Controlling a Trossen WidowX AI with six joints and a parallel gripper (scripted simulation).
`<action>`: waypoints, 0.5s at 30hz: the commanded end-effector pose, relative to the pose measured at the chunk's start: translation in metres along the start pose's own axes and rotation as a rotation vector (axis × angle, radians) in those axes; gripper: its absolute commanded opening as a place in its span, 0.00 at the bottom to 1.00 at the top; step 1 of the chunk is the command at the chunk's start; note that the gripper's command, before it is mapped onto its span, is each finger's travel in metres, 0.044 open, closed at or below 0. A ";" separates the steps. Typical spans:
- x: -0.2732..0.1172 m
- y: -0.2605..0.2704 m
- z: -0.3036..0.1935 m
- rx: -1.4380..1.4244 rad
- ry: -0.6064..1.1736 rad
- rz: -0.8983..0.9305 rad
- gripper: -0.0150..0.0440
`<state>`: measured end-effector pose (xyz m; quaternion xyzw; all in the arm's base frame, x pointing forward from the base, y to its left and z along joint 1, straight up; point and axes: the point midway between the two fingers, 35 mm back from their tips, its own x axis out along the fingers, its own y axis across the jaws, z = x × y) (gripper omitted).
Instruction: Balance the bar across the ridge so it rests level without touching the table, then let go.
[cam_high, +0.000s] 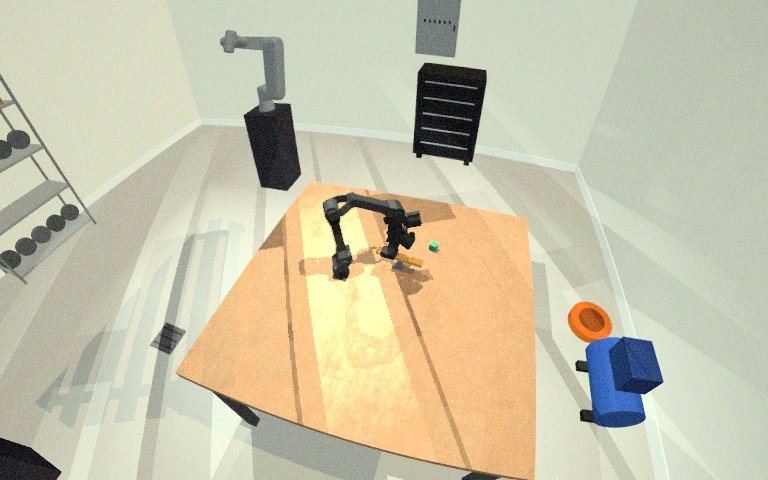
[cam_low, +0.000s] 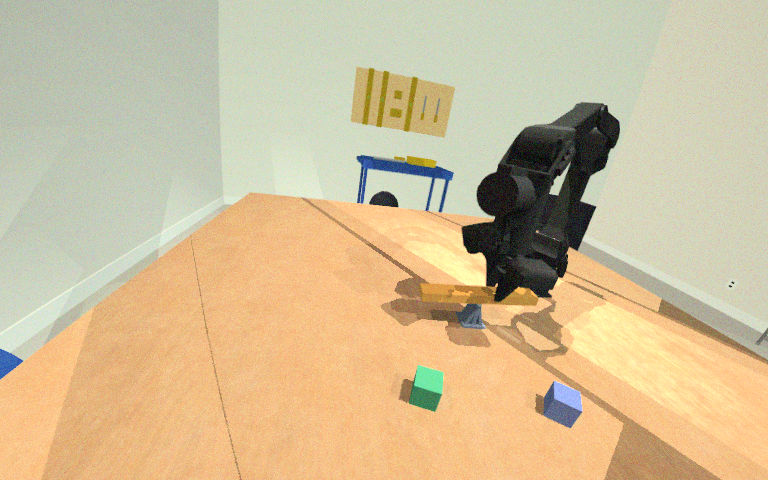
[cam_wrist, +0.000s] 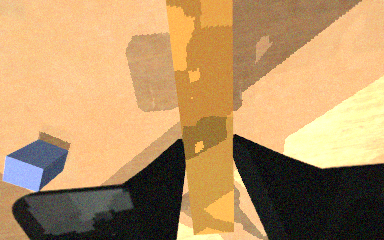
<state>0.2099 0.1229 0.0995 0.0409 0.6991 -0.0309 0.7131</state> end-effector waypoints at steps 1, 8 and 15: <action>0.001 -0.001 0.000 0.001 0.001 -0.002 0.25; 0.002 -0.001 0.000 0.001 0.001 -0.002 0.25; 0.003 -0.001 0.000 0.001 0.001 -0.002 0.25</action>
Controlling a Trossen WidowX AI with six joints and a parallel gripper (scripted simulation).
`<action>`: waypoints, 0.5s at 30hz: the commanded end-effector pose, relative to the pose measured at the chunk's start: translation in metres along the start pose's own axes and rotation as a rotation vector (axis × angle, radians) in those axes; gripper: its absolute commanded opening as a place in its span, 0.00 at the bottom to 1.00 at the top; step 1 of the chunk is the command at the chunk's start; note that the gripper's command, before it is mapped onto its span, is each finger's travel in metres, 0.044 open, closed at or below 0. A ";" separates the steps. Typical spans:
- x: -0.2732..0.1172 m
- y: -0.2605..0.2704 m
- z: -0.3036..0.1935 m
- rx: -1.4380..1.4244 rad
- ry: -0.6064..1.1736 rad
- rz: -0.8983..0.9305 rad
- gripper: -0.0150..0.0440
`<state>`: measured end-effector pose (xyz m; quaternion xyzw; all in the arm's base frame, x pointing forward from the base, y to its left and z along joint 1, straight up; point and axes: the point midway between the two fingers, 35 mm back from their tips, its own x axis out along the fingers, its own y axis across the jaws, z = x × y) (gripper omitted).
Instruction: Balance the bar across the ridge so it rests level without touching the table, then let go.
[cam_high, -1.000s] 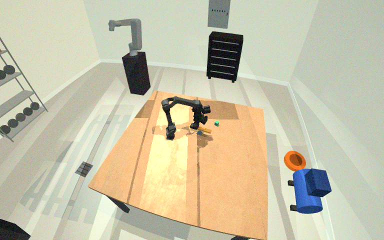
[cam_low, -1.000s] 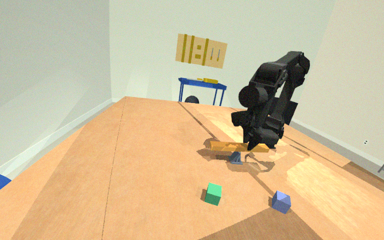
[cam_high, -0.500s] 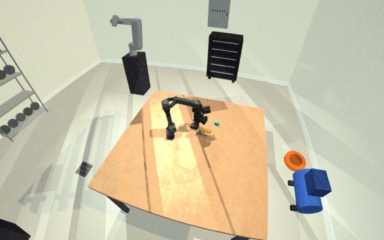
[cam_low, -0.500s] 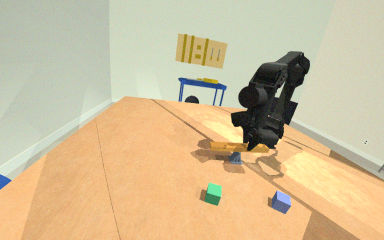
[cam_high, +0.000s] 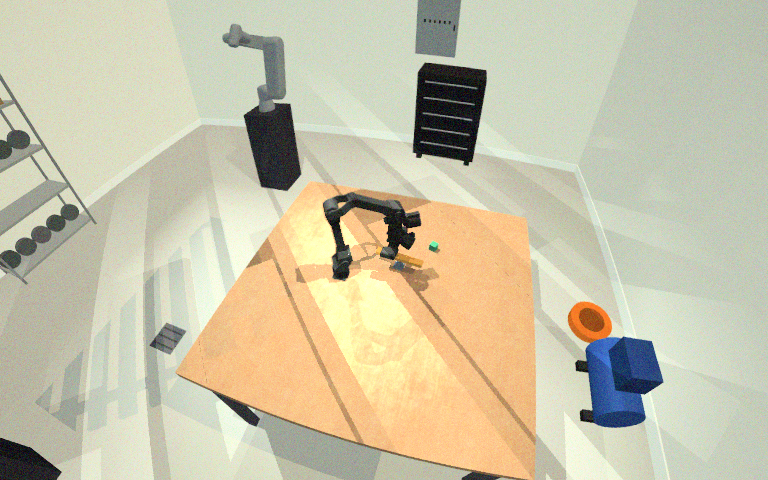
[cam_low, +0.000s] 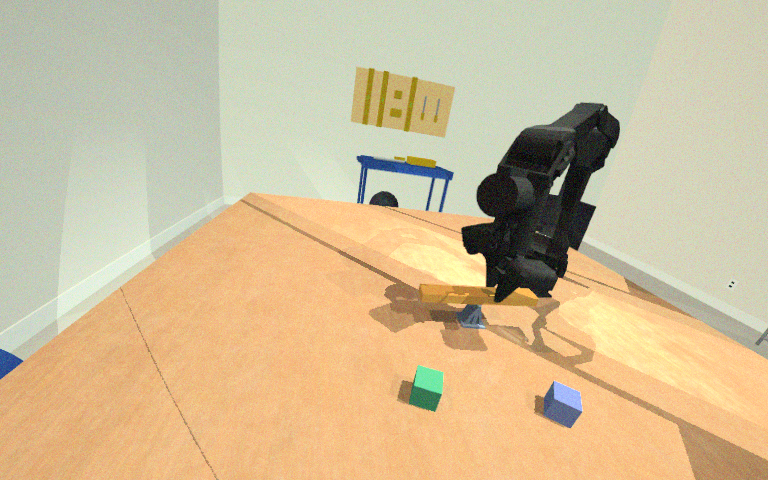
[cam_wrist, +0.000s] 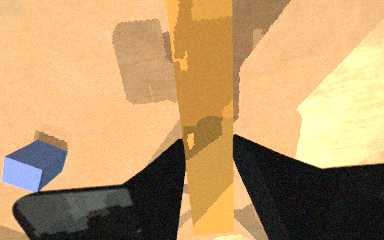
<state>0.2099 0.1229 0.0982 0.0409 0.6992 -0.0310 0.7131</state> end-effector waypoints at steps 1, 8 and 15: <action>0.001 0.000 0.000 0.001 0.001 -0.002 0.25; 0.002 -0.001 0.000 0.001 0.001 -0.002 0.25; 0.003 0.000 0.000 0.001 0.001 -0.002 0.25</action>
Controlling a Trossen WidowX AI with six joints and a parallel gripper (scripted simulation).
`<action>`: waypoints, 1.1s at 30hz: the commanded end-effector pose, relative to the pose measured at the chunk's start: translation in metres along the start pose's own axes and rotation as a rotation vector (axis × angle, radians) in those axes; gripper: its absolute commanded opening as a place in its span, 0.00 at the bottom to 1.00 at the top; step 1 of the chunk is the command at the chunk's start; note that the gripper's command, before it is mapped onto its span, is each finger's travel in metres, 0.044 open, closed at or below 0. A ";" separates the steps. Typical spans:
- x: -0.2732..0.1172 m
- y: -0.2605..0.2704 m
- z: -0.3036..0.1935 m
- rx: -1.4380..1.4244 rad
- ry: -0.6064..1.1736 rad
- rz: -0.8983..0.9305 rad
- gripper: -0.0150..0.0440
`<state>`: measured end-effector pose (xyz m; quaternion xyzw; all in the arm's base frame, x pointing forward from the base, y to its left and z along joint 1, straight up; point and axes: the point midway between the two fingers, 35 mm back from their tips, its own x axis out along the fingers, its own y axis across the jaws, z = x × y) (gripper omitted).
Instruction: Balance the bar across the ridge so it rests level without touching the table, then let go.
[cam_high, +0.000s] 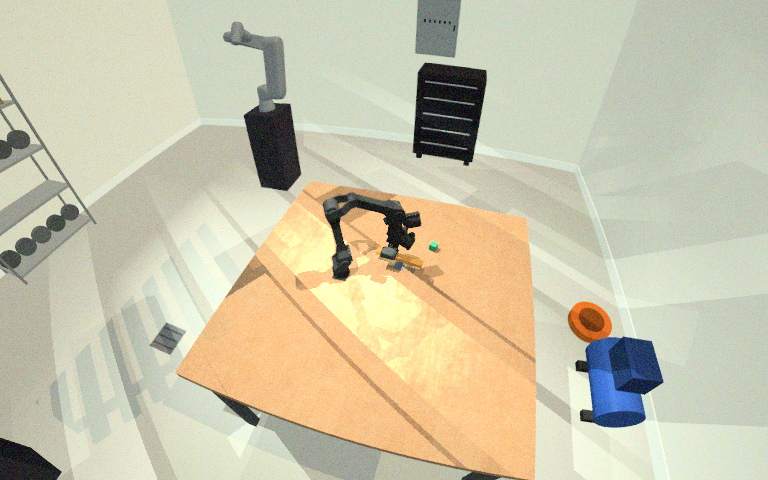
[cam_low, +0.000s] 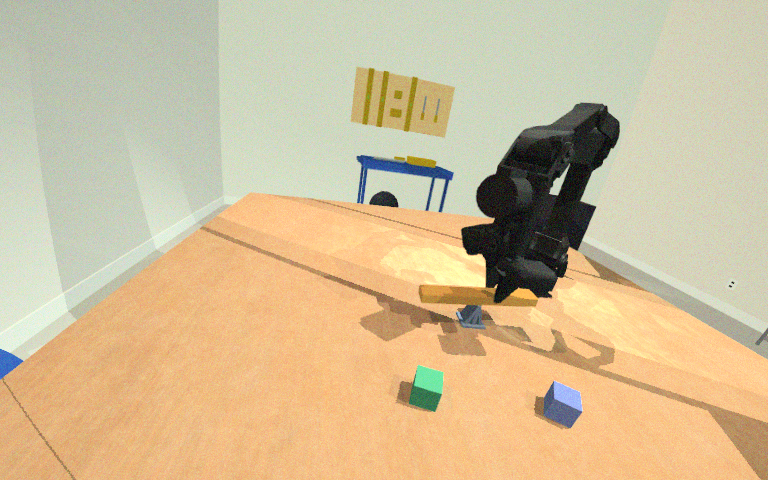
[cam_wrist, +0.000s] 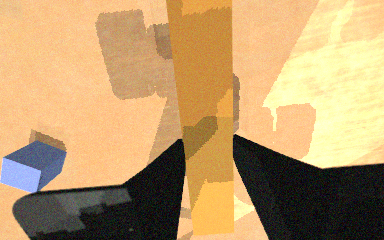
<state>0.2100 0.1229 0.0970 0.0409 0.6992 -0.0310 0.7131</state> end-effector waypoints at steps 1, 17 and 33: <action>0.001 -0.001 0.000 0.001 0.001 -0.002 0.25; 0.003 -0.001 -0.001 0.001 0.001 -0.002 0.25; 0.004 -0.001 -0.001 0.001 0.001 -0.002 0.25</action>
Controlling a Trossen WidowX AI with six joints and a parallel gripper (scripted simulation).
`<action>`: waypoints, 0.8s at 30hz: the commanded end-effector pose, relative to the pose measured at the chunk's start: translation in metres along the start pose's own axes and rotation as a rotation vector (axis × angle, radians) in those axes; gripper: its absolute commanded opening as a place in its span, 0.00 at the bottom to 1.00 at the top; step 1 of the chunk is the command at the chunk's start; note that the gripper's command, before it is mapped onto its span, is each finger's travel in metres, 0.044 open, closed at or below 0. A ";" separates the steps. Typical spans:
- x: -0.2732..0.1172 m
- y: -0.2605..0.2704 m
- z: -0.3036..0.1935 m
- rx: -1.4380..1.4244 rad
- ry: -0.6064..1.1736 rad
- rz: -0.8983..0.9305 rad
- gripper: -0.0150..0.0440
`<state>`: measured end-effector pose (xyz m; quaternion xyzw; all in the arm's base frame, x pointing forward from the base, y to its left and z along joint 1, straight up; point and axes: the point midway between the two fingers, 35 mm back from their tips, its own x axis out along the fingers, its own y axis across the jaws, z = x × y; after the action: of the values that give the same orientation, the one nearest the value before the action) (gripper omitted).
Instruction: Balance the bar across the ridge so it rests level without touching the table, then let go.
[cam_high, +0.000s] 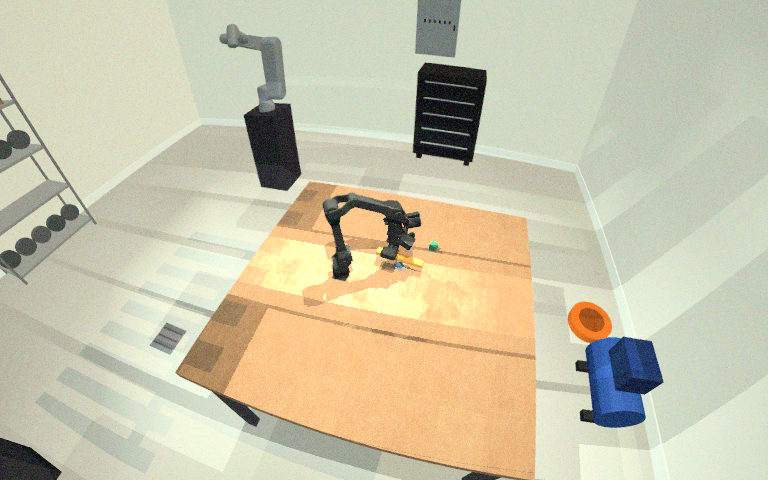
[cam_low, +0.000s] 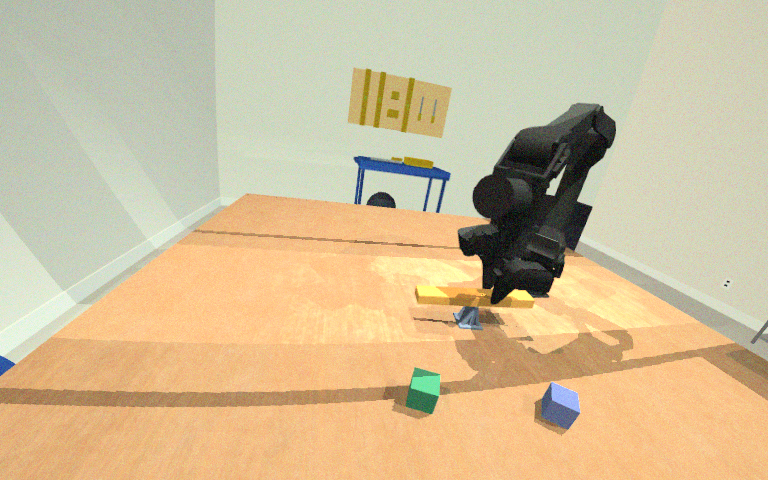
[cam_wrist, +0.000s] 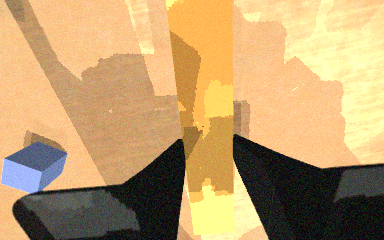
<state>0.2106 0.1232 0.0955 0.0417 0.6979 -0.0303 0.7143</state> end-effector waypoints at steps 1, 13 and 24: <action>0.003 -0.001 -0.001 0.001 0.004 -0.004 0.25; 0.004 -0.001 -0.001 0.001 0.004 -0.004 0.25; 0.005 -0.001 -0.002 0.001 0.004 -0.004 0.25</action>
<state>0.2107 0.1232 0.0944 0.0416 0.6973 -0.0301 0.7149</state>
